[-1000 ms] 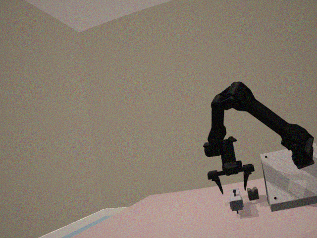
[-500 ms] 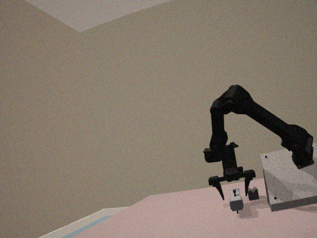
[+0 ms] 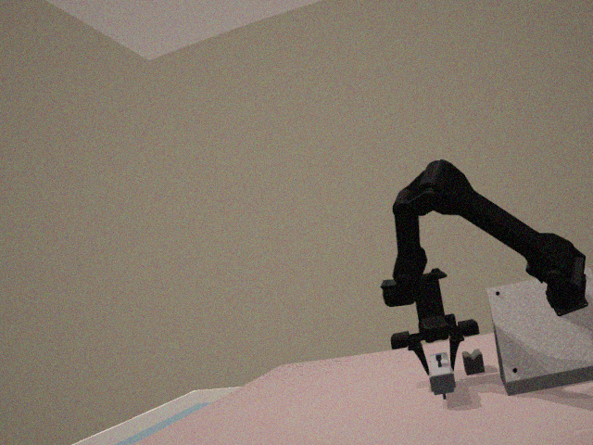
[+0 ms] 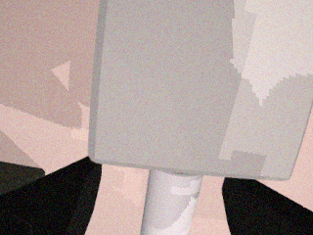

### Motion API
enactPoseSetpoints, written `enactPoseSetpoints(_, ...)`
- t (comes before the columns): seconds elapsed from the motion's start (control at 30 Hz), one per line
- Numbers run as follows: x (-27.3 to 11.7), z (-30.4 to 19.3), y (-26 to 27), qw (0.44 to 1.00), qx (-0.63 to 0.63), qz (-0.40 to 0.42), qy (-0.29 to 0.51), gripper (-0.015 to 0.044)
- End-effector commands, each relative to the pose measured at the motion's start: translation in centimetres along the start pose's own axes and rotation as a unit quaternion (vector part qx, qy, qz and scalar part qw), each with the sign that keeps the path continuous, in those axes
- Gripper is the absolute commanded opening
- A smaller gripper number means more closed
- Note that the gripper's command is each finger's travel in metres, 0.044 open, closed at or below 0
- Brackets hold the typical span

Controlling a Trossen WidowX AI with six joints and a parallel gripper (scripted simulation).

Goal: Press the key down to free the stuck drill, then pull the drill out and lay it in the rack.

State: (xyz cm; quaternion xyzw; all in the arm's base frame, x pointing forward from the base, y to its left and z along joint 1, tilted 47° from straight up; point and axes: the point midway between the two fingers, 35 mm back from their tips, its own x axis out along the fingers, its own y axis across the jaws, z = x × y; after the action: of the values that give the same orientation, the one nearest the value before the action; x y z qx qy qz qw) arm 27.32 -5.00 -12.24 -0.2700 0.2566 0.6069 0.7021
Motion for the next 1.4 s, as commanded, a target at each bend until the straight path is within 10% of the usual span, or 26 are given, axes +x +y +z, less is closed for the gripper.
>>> enactPoseSetpoints(0.0,0.0,0.0,0.0,1.000,-0.001,0.000,0.000,0.0125)
enactPoseSetpoints(0.23,0.0,0.0,0.0,1.000,-0.001,0.000,0.000,0.0000)
enactPoseSetpoints(1.37,-0.3,-3.6,-0.1,1.000,0.003,-0.001,-0.001,0.0000)
